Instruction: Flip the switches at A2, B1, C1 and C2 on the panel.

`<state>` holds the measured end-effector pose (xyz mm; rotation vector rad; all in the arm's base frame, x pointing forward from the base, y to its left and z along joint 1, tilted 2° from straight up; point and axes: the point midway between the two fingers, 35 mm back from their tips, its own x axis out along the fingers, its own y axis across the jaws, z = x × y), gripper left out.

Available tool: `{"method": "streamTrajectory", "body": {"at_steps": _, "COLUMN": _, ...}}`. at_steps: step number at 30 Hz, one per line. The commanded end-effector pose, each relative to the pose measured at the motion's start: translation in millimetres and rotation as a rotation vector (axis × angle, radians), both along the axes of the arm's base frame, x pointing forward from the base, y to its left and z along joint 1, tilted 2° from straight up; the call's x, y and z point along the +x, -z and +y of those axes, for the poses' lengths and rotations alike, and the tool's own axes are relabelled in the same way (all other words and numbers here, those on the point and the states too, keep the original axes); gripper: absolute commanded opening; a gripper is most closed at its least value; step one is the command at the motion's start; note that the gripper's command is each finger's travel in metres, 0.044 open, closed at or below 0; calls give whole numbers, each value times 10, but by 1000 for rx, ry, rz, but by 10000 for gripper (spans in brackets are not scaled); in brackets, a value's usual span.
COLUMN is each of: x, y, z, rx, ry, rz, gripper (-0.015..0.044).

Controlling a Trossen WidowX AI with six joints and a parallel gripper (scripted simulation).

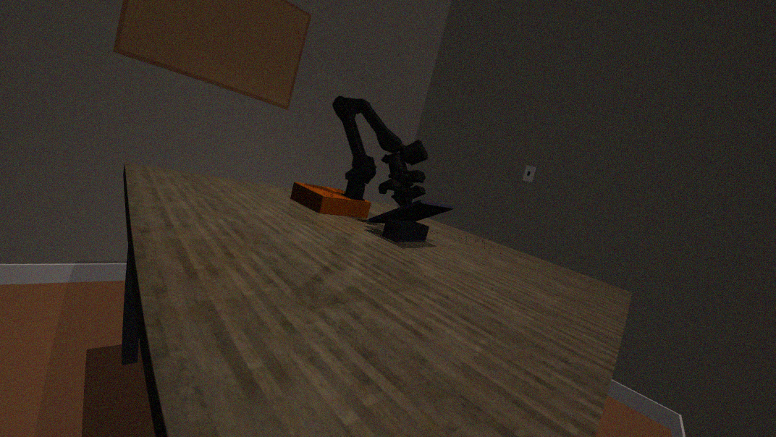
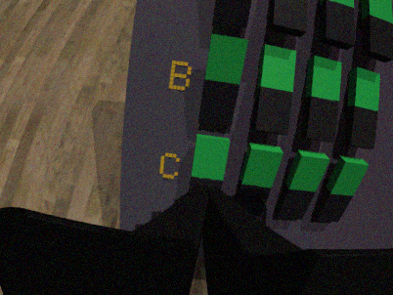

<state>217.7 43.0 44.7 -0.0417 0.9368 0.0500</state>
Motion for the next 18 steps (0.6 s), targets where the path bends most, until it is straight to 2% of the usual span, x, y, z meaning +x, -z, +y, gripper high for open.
{"method": "streamTrajectory", "body": {"at_steps": 1, "x": -7, "y": 19, "z": 1, "rx": -1, "ry": -5, "rz": 4, "gripper": 0}}
{"method": "streamTrajectory", "body": {"at_steps": 6, "x": -3, "y": 25, "z": 1, "rx": -1, "ry": -5, "rz": 4, "gripper": 0}}
{"method": "streamTrajectory", "body": {"at_steps": 13, "x": -317, "y": -468, "z": -5, "rx": -2, "ry": -4, "rz": 29, "gripper": 0}}
{"method": "streamTrajectory", "body": {"at_steps": 18, "x": -365, "y": -524, "z": -20, "rx": -2, "ry": -4, "rz": 33, "gripper": 0}}
